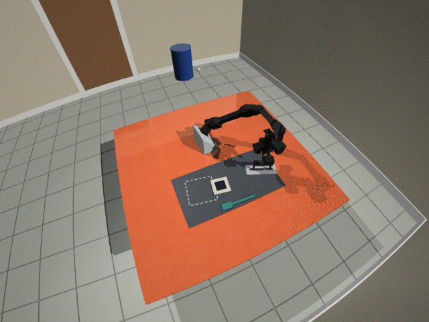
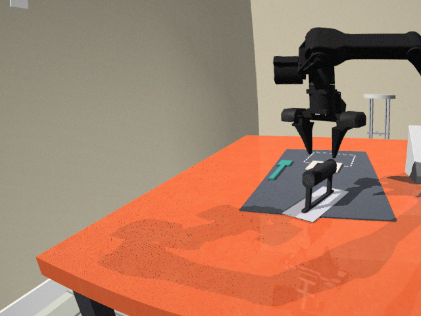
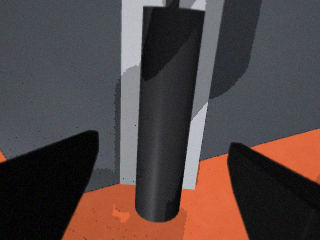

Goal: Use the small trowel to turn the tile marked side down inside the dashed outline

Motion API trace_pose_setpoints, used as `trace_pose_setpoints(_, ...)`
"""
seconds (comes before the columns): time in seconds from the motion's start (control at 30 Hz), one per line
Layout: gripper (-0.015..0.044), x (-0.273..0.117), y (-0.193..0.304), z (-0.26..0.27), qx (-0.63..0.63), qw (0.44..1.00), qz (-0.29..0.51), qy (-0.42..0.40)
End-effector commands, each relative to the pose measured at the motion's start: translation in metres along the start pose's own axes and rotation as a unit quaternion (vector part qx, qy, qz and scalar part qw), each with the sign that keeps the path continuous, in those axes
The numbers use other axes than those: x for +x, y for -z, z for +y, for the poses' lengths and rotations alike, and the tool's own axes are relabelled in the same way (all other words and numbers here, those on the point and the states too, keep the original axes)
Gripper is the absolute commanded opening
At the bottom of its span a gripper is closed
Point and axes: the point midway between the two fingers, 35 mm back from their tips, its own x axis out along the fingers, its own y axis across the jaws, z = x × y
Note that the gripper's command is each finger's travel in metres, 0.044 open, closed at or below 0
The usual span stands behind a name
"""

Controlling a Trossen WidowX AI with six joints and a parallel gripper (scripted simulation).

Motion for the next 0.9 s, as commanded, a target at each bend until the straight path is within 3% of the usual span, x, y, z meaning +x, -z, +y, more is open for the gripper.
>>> trace_pose_setpoints(0.0,0.03,-0.008,0.0,-0.001,0.007,1.0,0.003,-0.004)
trace_pose_setpoints(0.43,0.03,-0.001,-0.004,-0.004,-0.184,0.981,-0.036,-0.041)
trace_pose_setpoints(0.87,0.03,0.005,-0.007,-0.006,-0.388,0.914,-0.089,-0.073)
